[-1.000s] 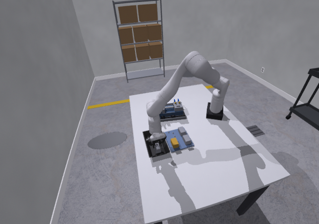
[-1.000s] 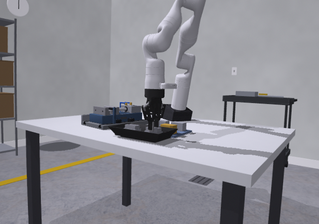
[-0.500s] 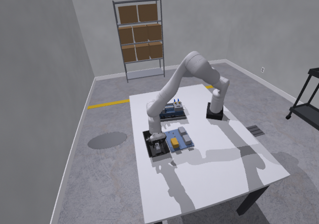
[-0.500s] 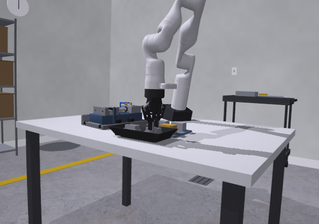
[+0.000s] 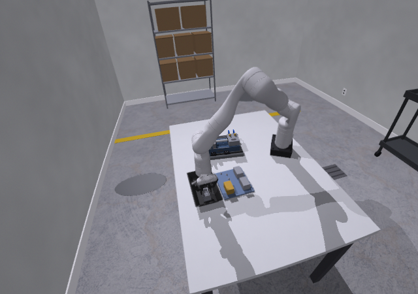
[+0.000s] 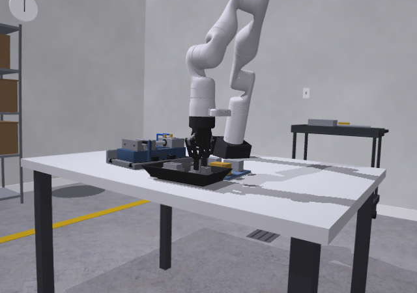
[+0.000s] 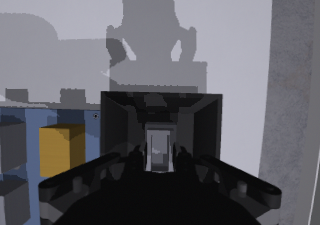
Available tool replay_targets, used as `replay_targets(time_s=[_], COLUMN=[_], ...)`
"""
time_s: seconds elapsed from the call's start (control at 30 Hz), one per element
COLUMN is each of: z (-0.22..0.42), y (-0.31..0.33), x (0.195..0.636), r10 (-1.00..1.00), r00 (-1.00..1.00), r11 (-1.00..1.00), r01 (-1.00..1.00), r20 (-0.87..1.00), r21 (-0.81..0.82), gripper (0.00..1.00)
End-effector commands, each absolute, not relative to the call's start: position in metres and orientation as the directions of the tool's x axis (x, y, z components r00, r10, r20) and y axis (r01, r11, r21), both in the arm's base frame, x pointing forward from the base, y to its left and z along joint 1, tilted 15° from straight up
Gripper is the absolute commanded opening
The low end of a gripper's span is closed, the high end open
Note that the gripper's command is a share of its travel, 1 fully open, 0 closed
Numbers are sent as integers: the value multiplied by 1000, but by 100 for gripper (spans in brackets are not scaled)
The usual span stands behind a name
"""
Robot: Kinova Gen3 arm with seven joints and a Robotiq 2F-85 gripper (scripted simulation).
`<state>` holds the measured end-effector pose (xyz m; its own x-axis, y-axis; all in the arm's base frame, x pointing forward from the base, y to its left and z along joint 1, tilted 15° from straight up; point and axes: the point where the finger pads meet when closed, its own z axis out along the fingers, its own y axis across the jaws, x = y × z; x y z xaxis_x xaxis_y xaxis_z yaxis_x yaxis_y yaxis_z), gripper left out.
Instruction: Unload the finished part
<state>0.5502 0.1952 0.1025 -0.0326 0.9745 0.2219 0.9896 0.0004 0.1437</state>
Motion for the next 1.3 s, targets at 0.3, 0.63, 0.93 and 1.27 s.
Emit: replay_targets(time_s=[0.3, 0.63, 0.93, 1.27], z=[104, 104, 104, 104], y=[195, 195, 195, 195], x=[551, 551, 551, 551], r10=[974, 974, 974, 974], r00=[-33, -33, -33, -33], r11=[0, 0, 0, 0], r01=[989, 989, 989, 989], r20=[223, 223, 223, 223], r21=[146, 146, 146, 146], gripper=[67, 67, 67, 67])
